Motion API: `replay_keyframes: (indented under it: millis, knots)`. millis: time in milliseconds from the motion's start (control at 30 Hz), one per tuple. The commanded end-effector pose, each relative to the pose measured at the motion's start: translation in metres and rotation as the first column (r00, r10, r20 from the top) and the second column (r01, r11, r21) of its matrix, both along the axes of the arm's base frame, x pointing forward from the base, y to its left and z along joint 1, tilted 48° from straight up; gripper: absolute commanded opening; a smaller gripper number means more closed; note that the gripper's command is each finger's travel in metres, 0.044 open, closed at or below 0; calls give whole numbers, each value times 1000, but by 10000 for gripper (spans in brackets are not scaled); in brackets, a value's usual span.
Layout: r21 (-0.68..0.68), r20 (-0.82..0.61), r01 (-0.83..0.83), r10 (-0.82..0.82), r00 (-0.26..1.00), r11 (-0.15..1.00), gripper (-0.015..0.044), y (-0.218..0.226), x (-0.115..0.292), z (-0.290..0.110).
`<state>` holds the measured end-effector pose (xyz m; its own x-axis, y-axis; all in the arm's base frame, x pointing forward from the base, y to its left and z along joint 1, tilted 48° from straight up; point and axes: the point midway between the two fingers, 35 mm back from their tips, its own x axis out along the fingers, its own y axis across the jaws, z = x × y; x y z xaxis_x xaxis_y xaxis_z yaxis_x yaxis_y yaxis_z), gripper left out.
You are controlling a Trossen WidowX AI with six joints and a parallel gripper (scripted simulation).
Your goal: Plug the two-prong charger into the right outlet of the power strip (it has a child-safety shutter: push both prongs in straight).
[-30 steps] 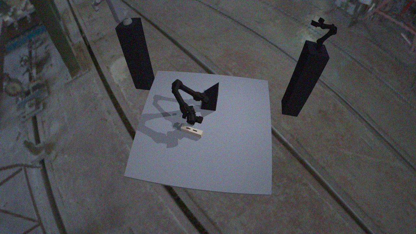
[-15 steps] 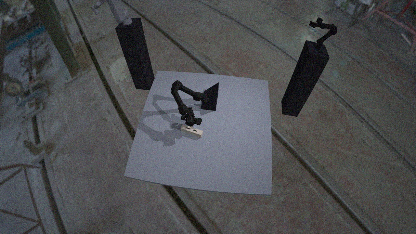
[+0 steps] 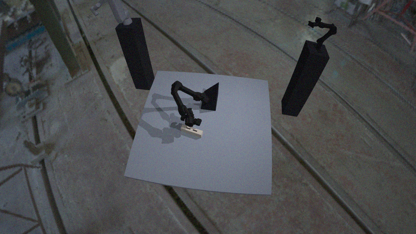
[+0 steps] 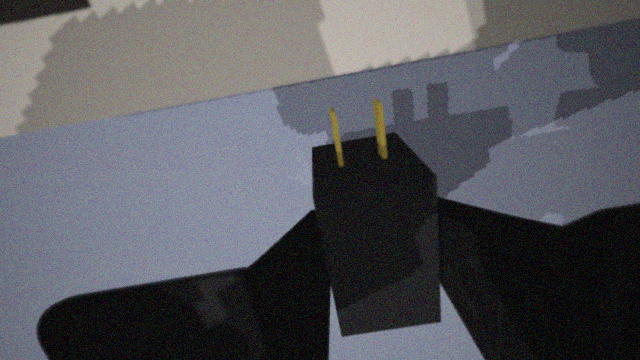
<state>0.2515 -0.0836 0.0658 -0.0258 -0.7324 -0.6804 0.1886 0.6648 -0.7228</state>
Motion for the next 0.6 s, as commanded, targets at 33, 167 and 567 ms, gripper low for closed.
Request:
replay_keyframes:
  millis: [33, 167, 567]
  knots:
    - [-3, 1, -4, 4, 1000, 1000, 0, 0, 2, 1]
    - [-3, 1, -4, 4, 1000, 1000, 0, 0, 2, 1]
    - [-3, 1, -4, 4, 1000, 1000, 0, -1, 4, 2]
